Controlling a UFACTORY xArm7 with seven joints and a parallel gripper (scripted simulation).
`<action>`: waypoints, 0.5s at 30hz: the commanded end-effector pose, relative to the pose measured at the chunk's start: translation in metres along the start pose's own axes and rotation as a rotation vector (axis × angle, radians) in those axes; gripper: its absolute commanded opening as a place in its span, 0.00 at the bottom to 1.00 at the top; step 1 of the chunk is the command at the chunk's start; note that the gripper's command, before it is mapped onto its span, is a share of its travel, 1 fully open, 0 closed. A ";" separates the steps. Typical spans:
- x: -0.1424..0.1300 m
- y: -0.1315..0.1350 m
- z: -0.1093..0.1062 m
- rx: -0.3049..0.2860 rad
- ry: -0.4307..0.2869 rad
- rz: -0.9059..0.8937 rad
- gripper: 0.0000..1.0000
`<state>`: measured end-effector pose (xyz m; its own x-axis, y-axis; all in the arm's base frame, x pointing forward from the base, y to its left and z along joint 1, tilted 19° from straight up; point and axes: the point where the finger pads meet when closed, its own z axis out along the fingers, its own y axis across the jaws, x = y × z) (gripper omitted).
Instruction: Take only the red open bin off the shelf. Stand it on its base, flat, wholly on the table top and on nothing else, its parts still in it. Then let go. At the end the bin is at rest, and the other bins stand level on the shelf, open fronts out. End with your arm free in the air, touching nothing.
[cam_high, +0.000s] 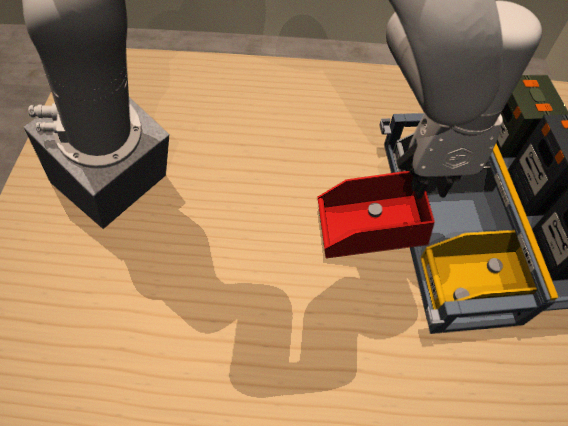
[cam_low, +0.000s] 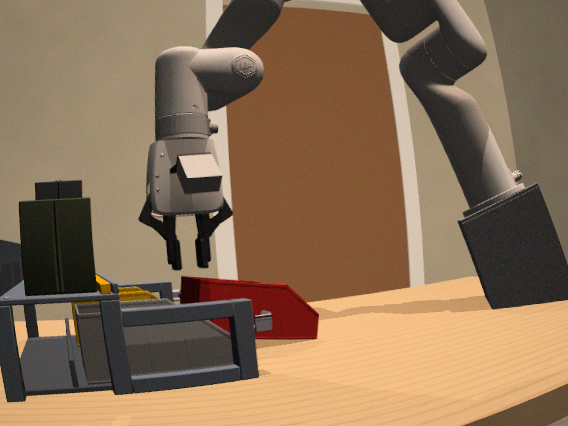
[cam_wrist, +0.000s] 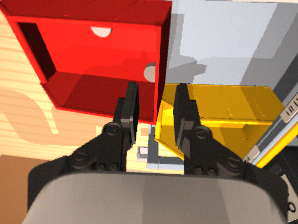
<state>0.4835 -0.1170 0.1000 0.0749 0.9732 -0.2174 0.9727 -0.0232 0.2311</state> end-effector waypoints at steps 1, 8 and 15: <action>0.000 0.002 0.001 -0.005 0.000 0.000 0.33; 0.000 0.002 0.001 -0.005 0.000 0.000 0.33; 0.000 0.002 0.011 -0.005 0.000 0.000 0.33</action>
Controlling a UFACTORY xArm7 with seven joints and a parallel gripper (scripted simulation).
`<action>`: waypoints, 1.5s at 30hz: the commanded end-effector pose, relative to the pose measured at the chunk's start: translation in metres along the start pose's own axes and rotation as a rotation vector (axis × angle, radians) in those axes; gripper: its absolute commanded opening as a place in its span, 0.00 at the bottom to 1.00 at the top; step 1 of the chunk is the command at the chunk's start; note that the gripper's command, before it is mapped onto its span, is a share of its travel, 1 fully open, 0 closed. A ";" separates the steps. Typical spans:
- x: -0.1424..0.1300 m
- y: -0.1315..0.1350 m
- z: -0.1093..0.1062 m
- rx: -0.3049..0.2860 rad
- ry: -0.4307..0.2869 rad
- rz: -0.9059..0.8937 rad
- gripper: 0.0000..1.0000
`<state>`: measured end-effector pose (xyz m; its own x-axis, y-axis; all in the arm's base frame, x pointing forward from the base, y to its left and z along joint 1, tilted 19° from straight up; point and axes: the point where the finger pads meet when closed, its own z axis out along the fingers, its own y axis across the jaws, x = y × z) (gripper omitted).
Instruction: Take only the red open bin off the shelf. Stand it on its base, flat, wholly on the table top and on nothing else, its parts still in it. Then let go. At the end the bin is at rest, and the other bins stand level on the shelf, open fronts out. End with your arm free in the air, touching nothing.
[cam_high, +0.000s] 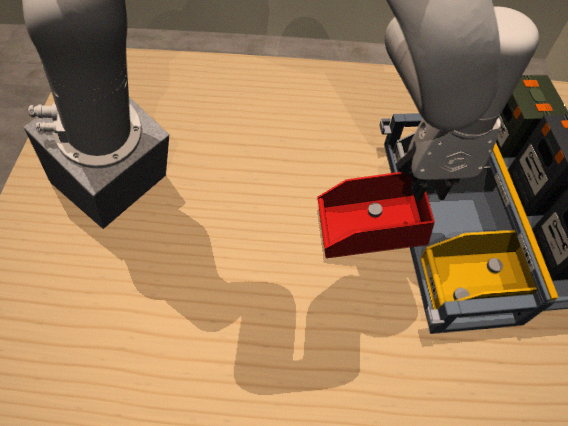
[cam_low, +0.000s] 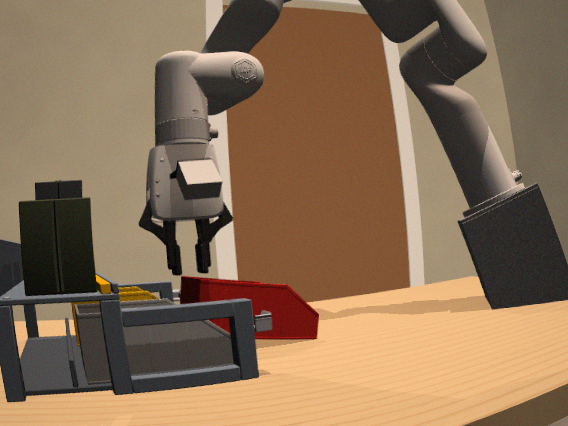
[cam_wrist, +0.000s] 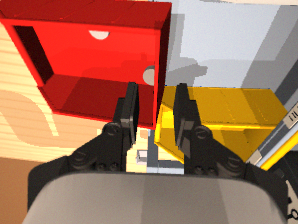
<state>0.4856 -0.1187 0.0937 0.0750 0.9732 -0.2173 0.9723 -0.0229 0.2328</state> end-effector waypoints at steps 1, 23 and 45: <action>0.000 0.001 0.004 -0.003 0.000 0.000 0.33; 0.000 0.001 0.014 -0.003 0.000 0.000 0.33; 0.000 0.001 0.024 -0.003 0.000 0.000 0.33</action>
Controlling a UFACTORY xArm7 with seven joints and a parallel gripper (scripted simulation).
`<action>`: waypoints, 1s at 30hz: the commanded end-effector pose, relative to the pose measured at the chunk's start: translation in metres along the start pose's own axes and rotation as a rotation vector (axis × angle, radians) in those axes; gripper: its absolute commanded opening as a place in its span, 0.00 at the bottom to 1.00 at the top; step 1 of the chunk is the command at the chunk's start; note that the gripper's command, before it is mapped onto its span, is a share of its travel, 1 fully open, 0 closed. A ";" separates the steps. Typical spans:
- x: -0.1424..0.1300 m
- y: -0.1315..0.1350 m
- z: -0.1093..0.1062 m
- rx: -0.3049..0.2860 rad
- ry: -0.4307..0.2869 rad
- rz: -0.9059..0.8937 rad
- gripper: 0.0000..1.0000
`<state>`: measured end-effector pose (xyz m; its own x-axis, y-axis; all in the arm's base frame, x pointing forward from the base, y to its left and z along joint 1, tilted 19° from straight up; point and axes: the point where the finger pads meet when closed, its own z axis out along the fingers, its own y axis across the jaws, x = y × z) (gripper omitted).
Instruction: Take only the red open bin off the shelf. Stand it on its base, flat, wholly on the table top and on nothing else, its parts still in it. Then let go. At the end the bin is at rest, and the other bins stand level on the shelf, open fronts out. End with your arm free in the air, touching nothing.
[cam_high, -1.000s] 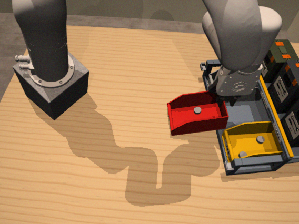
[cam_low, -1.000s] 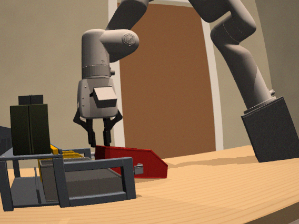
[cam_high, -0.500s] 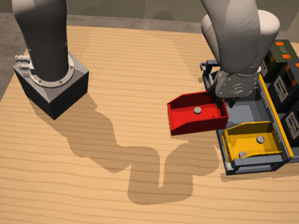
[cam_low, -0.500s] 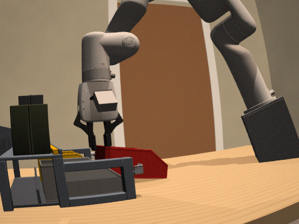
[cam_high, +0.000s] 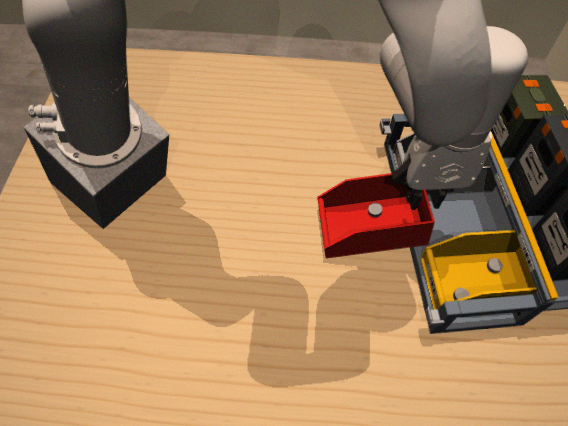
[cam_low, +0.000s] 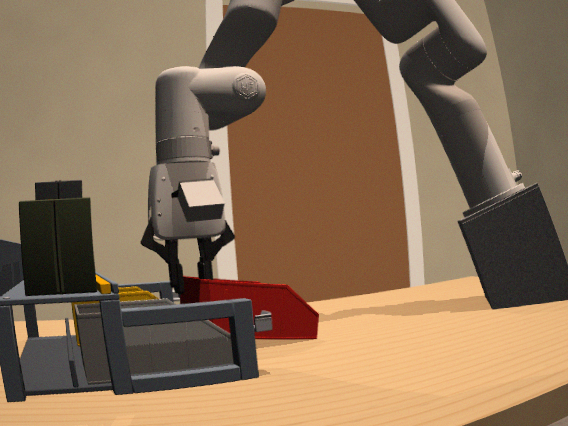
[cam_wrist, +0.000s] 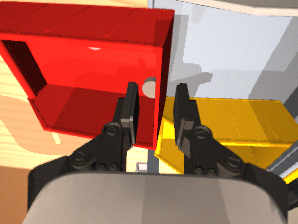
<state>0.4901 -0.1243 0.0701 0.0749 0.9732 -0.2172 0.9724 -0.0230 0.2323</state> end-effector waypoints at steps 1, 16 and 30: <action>0.000 0.002 -0.001 -0.004 0.000 0.000 0.33; 0.000 0.001 0.002 -0.004 0.000 0.000 0.33; 0.000 0.001 0.002 -0.004 0.000 0.000 0.00</action>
